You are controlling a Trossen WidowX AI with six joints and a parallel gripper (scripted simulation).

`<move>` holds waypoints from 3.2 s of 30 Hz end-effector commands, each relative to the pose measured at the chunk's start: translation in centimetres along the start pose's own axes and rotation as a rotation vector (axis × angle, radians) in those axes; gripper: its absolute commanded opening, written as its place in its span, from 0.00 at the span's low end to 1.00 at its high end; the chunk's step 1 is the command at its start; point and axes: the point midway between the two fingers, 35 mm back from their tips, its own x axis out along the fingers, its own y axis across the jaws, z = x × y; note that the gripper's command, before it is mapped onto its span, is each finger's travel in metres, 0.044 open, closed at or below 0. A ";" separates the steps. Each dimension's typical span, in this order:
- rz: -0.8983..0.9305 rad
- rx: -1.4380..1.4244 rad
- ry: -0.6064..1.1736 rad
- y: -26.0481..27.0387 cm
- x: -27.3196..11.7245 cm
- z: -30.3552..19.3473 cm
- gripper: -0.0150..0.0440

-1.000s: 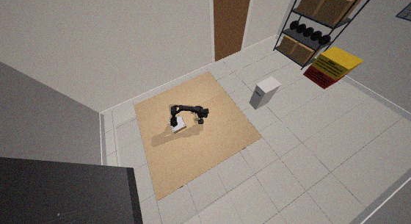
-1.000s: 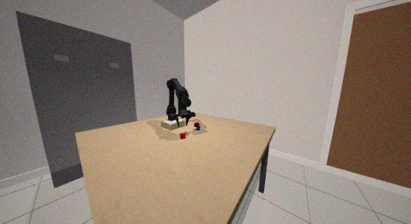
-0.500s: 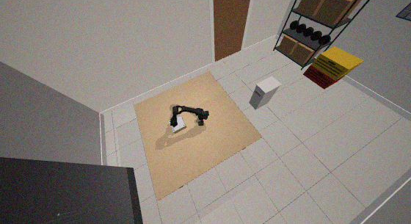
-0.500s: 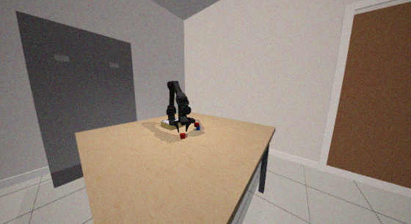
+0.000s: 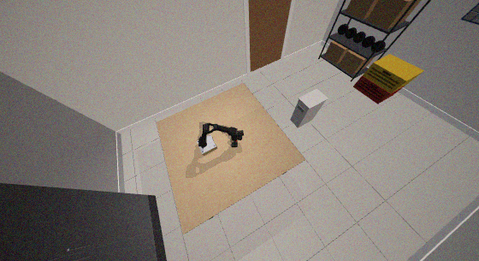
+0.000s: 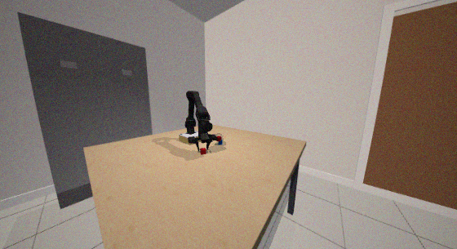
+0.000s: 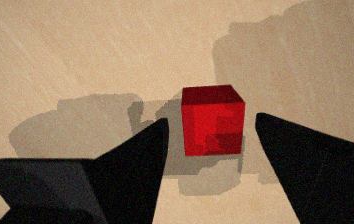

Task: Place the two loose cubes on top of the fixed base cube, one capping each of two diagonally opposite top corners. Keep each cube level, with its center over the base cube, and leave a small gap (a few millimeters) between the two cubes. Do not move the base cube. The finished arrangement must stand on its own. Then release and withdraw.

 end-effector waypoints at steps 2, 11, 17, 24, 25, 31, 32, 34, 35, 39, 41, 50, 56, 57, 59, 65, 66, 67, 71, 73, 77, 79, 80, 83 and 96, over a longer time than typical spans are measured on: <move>0.004 0.001 -0.002 0.0 0.5 0.0 0.70; 0.004 0.001 -0.002 0.0 0.5 0.0 0.43; 0.004 0.019 -0.046 0.0 -0.6 0.8 0.43; 0.004 0.020 -0.049 0.0 -1.7 1.0 0.43; 0.004 0.020 -0.048 0.0 -1.9 1.0 0.43; 0.004 0.018 -0.043 0.0 -2.7 1.0 0.43; 0.004 0.017 -0.043 0.0 -2.9 1.0 0.43; 0.004 0.017 -0.041 0.0 -3.1 1.0 0.43; 0.004 0.017 -0.040 0.0 -3.3 1.0 0.43; 0.004 0.015 -0.037 0.0 -3.9 1.0 0.43; 0.004 0.015 -0.036 0.0 -4.2 1.0 0.43; 0.004 0.012 -0.029 0.0 -5.5 0.9 0.43; 0.005 0.010 -0.024 0.0 -6.4 0.8 0.43; 0.005 0.010 -0.023 0.0 -6.5 0.8 0.43; 0.005 0.009 -0.022 0.0 -6.8 0.8 0.43; 0.005 0.007 -0.017 0.0 -7.7 0.6 0.43; 0.005 0.007 -0.016 0.0 -7.8 0.6 0.43; 0.005 0.006 -0.016 0.0 -8.0 0.6 0.43; 0.005 0.005 -0.013 0.0 -8.6 0.5 0.43; 0.005 0.004 -0.011 0.0 -8.9 0.4 0.43; 0.005 0.003 -0.008 0.0 -9.5 0.3 0.43; 0.005 0.003 -0.006 0.0 -9.8 0.2 0.43; 0.005 0.002 -0.005 0.0 -9.9 0.2 0.43; 0.005 0.001 -0.003 0.0 -10.4 0.0 0.43; 0.009 -0.251 -0.002 2.9 -10.3 -0.9 0.43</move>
